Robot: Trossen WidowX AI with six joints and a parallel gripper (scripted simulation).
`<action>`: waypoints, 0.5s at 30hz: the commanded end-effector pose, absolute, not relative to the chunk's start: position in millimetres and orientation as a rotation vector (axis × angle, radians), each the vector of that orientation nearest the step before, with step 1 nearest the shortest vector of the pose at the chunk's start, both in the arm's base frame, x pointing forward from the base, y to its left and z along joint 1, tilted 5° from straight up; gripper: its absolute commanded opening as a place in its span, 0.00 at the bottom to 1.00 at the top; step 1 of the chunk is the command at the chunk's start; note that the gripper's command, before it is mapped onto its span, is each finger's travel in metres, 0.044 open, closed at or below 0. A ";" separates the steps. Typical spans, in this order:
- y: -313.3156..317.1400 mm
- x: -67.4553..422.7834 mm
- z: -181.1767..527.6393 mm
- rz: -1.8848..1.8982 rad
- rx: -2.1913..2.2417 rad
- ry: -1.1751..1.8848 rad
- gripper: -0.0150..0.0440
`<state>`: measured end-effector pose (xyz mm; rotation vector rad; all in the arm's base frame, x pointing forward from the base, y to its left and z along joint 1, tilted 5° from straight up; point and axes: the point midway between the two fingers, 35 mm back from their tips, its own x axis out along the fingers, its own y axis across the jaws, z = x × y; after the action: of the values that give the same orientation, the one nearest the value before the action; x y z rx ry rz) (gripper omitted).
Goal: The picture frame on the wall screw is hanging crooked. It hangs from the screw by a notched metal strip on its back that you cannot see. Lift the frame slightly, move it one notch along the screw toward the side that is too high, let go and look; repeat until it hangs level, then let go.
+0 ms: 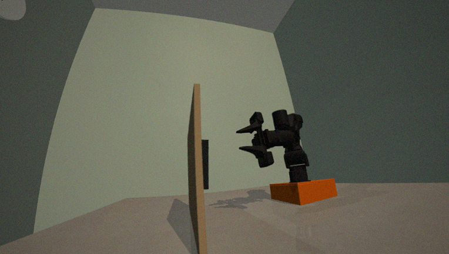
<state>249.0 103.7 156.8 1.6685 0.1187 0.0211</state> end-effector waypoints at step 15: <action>74.0 175.8 180.0 0.020 1.683 0.111 0.69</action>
<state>183.4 82.1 178.2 1.6739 0.1173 0.0182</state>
